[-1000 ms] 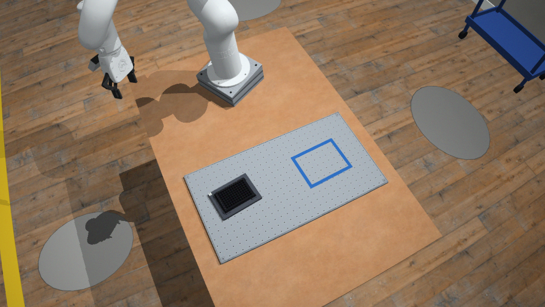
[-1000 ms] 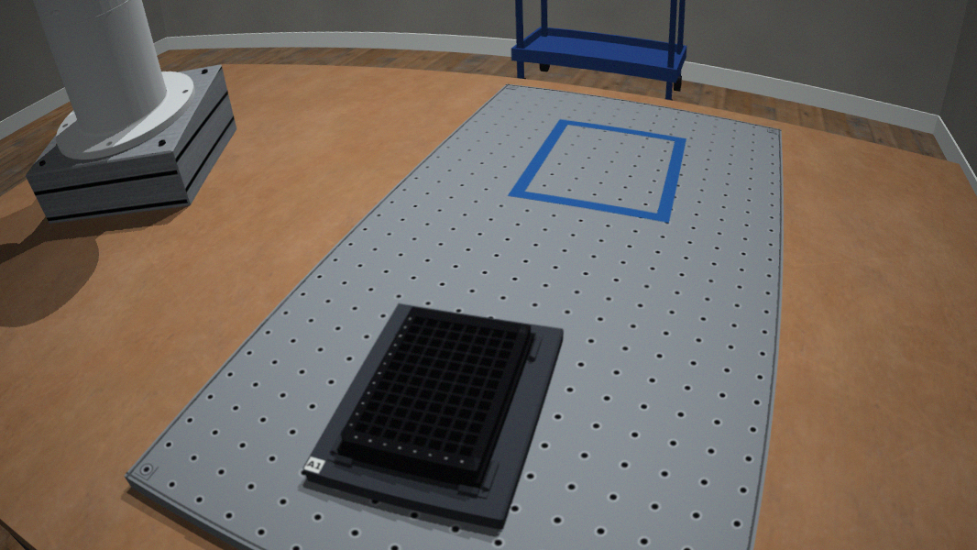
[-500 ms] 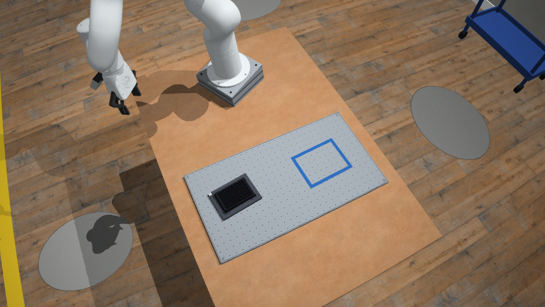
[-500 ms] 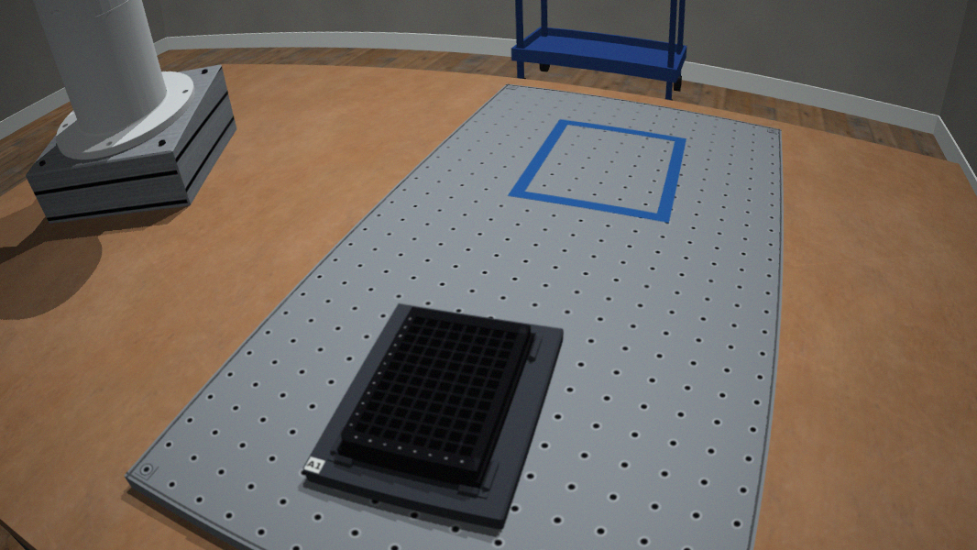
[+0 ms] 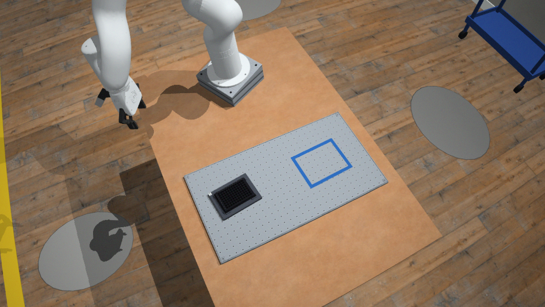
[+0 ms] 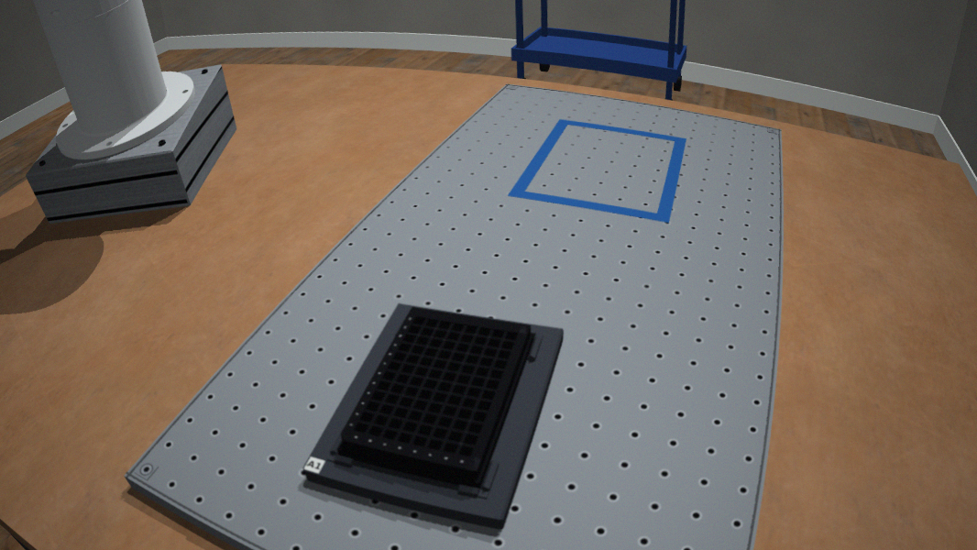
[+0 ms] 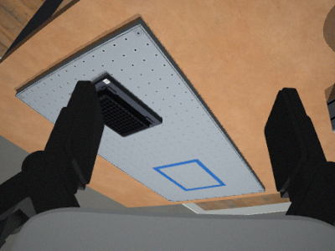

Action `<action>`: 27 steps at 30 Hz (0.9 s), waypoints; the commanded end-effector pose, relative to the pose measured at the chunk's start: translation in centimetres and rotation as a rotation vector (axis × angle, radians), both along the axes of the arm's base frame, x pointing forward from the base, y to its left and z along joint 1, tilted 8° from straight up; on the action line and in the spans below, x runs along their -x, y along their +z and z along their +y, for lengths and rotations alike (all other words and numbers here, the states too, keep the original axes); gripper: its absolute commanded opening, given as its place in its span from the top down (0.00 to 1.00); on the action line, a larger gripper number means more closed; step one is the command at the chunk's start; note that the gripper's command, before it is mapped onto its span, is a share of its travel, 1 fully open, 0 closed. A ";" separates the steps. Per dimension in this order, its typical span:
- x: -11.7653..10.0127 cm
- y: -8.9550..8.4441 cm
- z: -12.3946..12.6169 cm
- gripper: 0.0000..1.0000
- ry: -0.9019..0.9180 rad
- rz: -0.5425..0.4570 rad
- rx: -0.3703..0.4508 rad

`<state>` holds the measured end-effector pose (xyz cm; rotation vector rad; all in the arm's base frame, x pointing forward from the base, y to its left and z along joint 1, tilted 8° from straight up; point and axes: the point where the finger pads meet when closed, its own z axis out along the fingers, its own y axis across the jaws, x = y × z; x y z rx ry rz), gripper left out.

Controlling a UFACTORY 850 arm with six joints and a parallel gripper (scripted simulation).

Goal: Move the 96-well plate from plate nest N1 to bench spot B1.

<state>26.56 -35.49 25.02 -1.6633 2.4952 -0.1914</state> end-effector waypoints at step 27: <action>-9.7 -4.2 3.5 0.00 0.217 0.099 0.046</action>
